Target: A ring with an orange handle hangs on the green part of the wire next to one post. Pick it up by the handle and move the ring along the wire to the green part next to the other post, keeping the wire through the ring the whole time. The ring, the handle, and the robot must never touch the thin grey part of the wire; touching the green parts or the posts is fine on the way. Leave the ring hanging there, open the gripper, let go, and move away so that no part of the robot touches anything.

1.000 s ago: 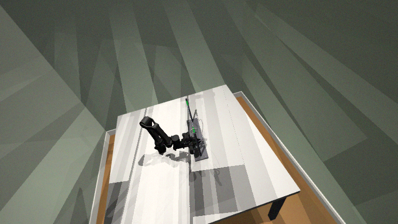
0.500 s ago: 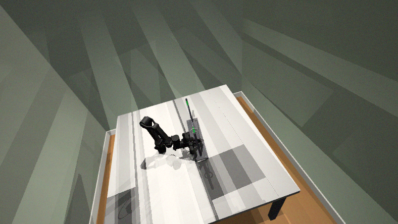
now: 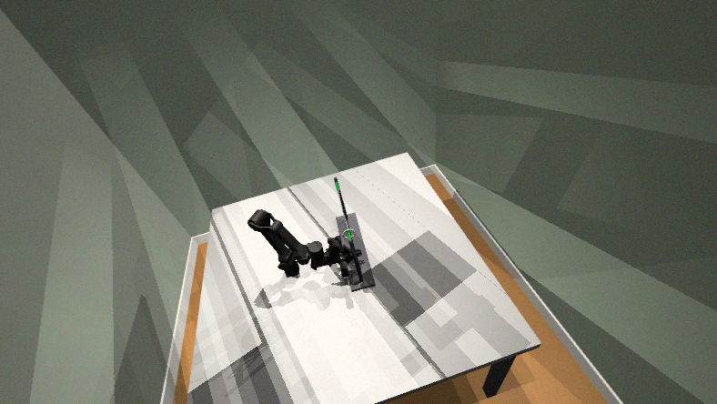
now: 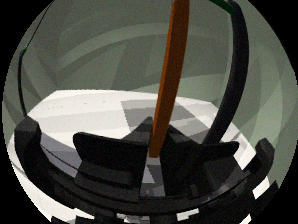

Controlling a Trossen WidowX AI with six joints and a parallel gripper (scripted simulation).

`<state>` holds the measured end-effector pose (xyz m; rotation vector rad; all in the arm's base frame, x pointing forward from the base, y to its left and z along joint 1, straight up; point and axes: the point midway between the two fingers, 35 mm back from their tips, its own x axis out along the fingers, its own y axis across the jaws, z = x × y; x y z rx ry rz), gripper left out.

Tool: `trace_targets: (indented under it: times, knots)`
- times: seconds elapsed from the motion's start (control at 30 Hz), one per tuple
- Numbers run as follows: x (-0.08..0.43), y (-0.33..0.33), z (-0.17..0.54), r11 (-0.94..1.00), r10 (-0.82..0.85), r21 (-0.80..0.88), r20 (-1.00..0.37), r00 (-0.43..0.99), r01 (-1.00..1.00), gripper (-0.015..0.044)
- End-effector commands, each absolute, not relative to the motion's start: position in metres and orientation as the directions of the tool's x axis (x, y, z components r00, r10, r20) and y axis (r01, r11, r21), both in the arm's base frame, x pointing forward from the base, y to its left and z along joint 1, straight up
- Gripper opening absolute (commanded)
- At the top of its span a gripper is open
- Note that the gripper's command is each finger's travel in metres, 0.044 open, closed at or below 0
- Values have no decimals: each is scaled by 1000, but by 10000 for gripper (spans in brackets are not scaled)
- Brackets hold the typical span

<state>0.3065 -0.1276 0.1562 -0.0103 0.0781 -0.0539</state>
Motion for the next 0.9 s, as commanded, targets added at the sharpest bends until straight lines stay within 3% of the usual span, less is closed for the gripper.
trace_targets:
  times: [0.0, 0.87]
  knots:
    - [307, -128, 160, 998, -58, -17, -71, 996, 57, -150]
    - [307, -121, 160, 998, -58, -14, -74, 996, 57, -150]
